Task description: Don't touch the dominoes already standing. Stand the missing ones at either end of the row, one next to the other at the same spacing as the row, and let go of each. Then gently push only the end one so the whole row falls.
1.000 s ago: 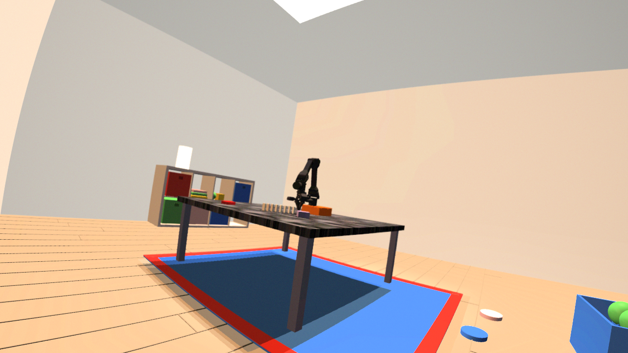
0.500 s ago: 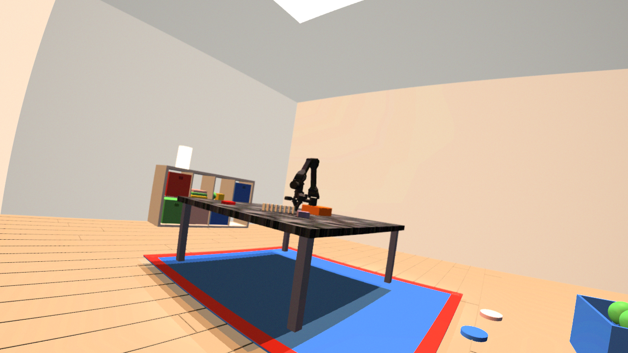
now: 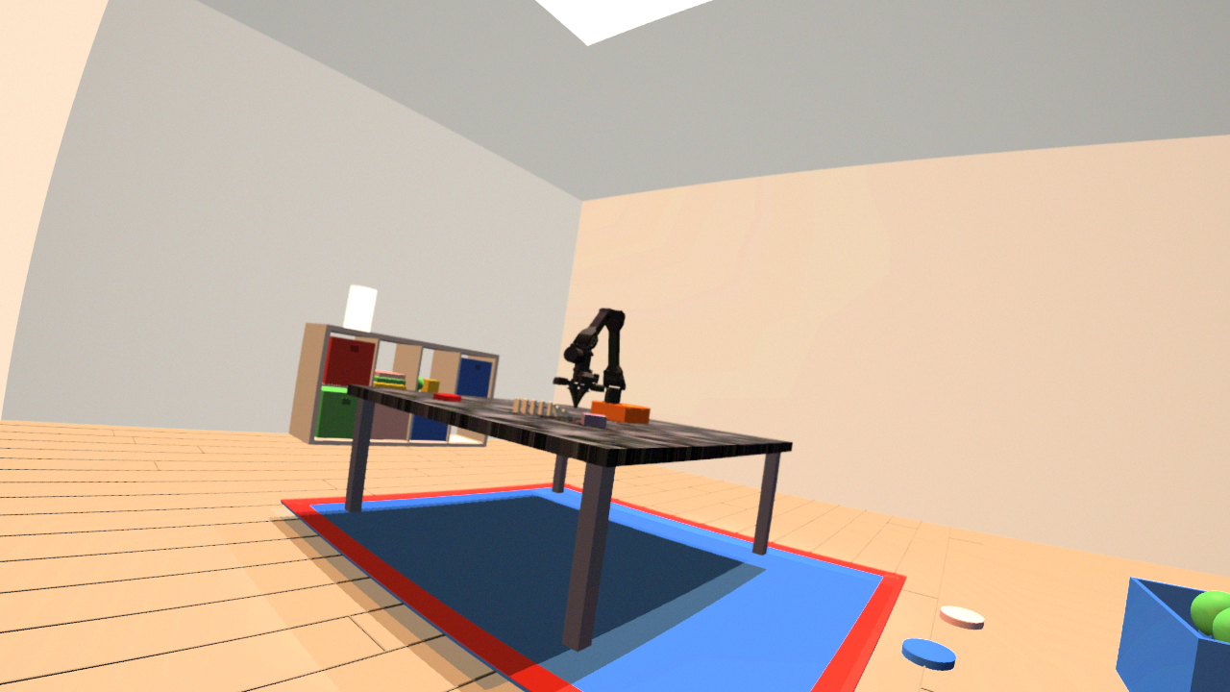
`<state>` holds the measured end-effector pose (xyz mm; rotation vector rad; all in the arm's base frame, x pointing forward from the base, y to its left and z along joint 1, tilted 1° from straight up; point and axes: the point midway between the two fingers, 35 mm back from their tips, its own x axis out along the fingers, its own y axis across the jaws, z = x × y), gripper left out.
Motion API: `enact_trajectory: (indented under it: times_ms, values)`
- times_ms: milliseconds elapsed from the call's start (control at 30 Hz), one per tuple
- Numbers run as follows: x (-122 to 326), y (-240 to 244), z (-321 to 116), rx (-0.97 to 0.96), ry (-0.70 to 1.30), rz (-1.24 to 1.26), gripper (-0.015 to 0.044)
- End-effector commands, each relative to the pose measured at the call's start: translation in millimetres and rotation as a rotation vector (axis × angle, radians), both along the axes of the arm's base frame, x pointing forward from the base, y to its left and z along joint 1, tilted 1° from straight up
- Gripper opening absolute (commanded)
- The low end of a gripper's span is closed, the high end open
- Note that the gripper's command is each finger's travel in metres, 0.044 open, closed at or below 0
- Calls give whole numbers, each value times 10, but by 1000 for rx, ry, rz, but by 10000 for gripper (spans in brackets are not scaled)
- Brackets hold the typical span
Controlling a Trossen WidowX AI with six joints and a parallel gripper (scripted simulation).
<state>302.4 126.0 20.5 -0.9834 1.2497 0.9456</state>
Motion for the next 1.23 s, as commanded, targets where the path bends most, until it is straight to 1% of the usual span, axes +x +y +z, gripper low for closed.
enact_trajectory:
  times_ms: [0, 167, 1200]
  values:
    - [103, -23, 242, 9, -12, -1, 0]
    - [116, -130, 379, -17, 45, 15, 0]
    - [116, -130, 379, -17, 45, 15, 0]
